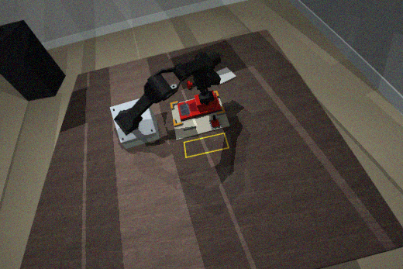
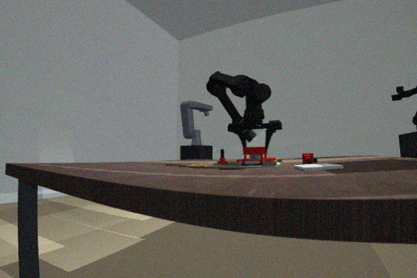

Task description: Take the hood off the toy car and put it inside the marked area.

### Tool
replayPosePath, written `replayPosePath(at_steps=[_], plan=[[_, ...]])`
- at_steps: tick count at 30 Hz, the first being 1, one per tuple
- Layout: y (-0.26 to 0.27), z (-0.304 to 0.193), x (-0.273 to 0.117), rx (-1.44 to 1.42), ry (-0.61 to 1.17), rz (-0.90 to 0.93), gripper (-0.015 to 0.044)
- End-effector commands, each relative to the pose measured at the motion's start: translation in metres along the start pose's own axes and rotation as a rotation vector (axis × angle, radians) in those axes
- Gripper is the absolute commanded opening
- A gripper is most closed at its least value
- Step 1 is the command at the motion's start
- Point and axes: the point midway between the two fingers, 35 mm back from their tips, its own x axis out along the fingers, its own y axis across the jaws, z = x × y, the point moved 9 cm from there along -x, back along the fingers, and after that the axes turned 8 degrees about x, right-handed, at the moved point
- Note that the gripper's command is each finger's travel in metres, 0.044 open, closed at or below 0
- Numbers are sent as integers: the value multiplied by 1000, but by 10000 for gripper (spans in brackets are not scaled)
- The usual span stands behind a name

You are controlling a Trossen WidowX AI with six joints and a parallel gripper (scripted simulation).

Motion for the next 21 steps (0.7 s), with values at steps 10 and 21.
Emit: replayPosePath(at_steps=[10, 21], plan=[[0, 1, -10, 5, -1, 4, 0], [1, 1, -36, 4, -1, 6, 0]])
